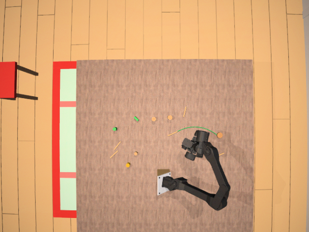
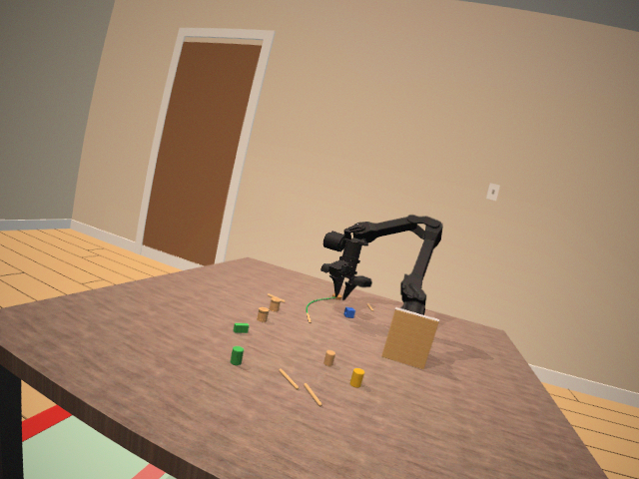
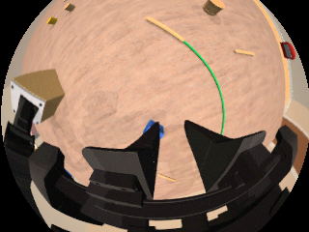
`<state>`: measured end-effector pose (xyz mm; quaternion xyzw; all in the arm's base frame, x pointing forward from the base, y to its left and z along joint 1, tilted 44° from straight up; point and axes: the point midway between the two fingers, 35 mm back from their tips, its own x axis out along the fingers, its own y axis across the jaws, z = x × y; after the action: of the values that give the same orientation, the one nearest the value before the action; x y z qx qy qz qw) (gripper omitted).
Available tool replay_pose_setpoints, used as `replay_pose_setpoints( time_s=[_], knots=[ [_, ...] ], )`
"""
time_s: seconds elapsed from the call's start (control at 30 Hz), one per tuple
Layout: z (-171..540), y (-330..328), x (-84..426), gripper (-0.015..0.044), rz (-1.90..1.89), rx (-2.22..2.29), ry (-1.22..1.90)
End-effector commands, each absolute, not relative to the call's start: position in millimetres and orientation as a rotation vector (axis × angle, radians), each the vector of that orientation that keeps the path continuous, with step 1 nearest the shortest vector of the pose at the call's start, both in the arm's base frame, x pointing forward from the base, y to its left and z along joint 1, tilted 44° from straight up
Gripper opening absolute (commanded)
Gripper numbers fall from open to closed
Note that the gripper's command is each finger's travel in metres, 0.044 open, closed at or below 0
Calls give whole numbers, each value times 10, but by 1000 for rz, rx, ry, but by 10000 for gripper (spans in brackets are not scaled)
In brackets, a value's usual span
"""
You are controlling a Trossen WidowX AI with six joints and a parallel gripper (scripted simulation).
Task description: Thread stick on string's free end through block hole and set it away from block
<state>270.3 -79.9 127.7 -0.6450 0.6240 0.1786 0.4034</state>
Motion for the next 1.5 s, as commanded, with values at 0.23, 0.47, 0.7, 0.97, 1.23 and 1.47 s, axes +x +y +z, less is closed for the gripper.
replay_pose_setpoints(
  time_s=[0.23,0.47,0.7,0.97,1.23,1.47],
  knots=[
    [598,54,3291,420,1232,-2231,1477],
    [598,54,3291,387,1232,-2231,1477],
    [598,54,3291,204,1232,-2231,1477],
    [598,54,3291,124,1232,-2231,1477],
    [568,29,3301,124,1232,-2231,1477],
    [483,-44,3326,124,1233,-2231,1476]
  ],
)
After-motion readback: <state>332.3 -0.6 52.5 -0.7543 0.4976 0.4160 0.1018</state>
